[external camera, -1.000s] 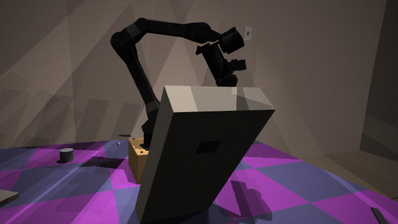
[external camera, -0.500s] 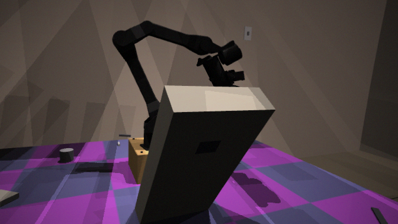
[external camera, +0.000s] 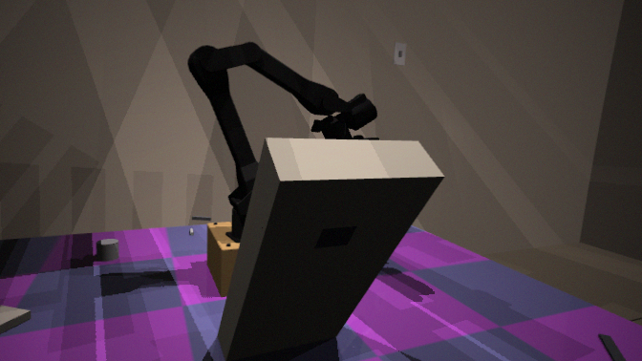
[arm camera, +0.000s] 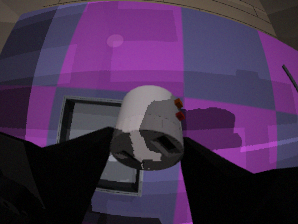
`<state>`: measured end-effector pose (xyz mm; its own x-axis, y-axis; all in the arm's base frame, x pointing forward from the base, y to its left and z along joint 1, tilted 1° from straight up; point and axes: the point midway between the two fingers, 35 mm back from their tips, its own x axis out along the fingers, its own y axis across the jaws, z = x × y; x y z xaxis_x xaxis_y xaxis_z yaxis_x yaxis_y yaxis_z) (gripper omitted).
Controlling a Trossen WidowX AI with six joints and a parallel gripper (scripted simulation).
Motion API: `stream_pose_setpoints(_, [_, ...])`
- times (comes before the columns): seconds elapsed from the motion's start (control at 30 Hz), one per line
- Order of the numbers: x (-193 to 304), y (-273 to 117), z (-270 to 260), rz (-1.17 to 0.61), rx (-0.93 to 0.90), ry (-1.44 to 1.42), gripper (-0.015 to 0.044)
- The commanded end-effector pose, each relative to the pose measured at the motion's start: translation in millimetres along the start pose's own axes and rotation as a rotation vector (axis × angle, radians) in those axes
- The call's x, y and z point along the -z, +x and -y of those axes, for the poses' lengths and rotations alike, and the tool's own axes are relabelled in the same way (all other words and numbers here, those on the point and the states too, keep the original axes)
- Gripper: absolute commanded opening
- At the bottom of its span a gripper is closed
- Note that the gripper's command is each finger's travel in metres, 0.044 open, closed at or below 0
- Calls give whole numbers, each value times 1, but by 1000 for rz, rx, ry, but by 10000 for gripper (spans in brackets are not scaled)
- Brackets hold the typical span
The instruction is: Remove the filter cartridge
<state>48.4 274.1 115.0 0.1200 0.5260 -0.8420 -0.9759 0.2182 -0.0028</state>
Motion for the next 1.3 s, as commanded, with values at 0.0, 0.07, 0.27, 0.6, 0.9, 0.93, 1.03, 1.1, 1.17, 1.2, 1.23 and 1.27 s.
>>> stream_pose_setpoints(0.0, [10,12,-19,-1,-32,-63,0])
stream_pose_setpoints(0.07, [16,17,-28,-1,-50,-93,0])
stream_pose_setpoints(0.27, [35,30,-54,-2,-102,-181,0])
stream_pose_setpoints(0.6, [48,48,-65,-2,-123,-218,0])
stream_pose_setpoints(0.9, [65,79,-66,-2,-123,-218,0])
stream_pose_setpoints(0.93, [67,82,-66,-3,-123,-218,0])
stream_pose_setpoints(1.03, [74,90,-65,-3,-123,-218,0])
stream_pose_setpoints(1.1, [79,96,-65,-3,-123,-218,0])
stream_pose_setpoints(1.17, [82,99,-65,-3,-123,-218,0])
stream_pose_setpoints(1.2, [83,99,-65,-3,-123,-218,0])
stream_pose_setpoints(1.23, [83,99,-65,-3,-123,-218,0])
stream_pose_setpoints(1.27, [83,99,-65,-3,-123,-218,0])
